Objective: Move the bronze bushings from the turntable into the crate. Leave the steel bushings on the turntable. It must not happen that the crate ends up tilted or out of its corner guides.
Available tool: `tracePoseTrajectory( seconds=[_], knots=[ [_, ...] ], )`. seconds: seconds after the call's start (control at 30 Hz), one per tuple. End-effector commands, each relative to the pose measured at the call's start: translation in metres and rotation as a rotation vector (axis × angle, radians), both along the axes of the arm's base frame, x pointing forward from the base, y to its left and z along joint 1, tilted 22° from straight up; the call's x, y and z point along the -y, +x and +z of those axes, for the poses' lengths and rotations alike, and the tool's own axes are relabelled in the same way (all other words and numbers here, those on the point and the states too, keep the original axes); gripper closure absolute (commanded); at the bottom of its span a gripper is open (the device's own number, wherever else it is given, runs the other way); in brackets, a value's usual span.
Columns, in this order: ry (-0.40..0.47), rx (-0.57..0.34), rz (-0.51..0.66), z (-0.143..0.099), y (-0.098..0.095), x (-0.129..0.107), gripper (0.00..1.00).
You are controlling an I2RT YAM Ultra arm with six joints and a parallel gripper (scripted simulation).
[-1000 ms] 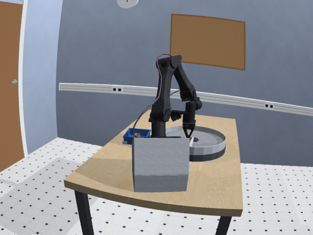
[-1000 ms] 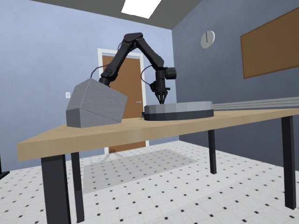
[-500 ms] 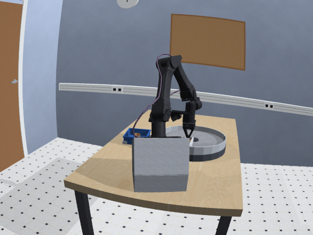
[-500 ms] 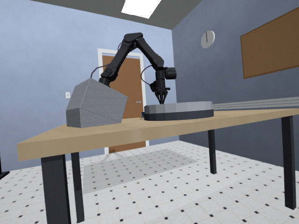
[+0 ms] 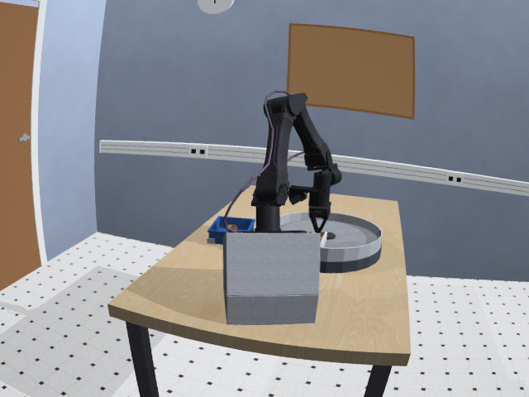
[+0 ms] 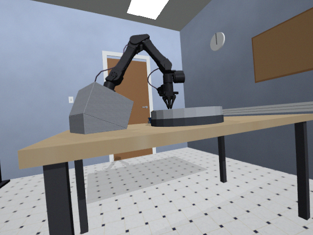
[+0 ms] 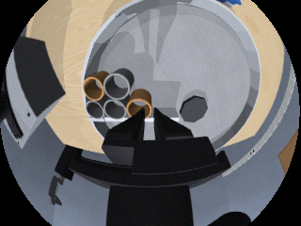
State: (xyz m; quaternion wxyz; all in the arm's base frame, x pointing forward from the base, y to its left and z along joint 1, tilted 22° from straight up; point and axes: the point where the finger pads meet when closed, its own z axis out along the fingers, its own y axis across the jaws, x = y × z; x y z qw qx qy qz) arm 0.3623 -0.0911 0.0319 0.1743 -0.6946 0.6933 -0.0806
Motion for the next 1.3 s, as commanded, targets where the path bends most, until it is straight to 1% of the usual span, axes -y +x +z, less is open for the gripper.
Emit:
tracePoseTrajectory(
  seconds=[0.0, 0.2, 1.27],
  knots=[
    [-0.007, 0.030, -0.006, 0.0162, 0.0059, 0.0077, 0.85],
    [-0.003, 0.022, -0.008, 0.0138, 0.0034, 0.0068, 0.85],
    [-0.003, 0.022, -0.008, 0.0138, 0.0034, 0.0068, 0.85]
  ],
)
